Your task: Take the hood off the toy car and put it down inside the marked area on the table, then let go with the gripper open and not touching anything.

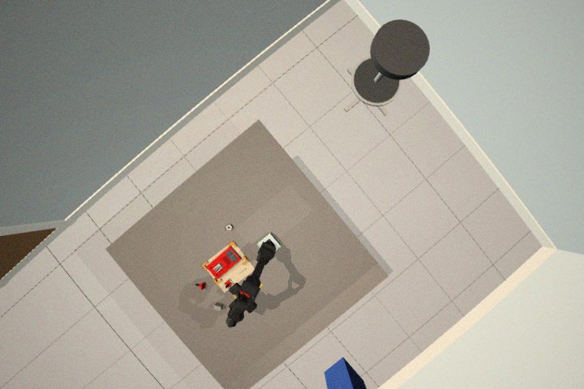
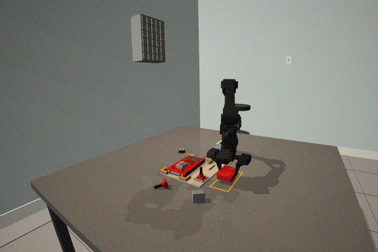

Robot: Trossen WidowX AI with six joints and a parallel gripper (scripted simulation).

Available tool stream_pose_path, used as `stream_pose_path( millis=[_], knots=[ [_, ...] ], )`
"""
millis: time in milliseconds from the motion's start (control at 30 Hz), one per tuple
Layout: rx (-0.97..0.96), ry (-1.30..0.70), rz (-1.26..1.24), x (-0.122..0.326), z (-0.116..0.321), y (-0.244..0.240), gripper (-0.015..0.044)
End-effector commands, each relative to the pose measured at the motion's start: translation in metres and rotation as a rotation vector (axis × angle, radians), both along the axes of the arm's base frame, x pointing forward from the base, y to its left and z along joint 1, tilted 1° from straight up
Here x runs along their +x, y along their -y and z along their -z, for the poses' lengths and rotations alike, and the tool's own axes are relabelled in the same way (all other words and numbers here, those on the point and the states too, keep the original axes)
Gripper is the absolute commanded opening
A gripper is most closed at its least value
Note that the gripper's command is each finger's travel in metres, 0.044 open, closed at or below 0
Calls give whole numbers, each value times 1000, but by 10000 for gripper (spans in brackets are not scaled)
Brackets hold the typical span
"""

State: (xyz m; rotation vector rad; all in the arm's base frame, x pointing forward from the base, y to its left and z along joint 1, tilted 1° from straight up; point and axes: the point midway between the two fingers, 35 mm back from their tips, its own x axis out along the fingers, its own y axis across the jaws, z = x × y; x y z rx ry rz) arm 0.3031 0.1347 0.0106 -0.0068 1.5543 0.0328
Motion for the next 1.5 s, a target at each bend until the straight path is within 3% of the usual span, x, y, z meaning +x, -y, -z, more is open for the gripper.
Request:
stream_pose_path(
  millis=[0, 1033, 1467],
  knots=[
    [4, 1, 4, 0, 2, -1, 0],
    [4, 0, 4, 0, 17, -1, 0],
    [0, 0, 0, 0, 16, 0, 341]
  ],
)
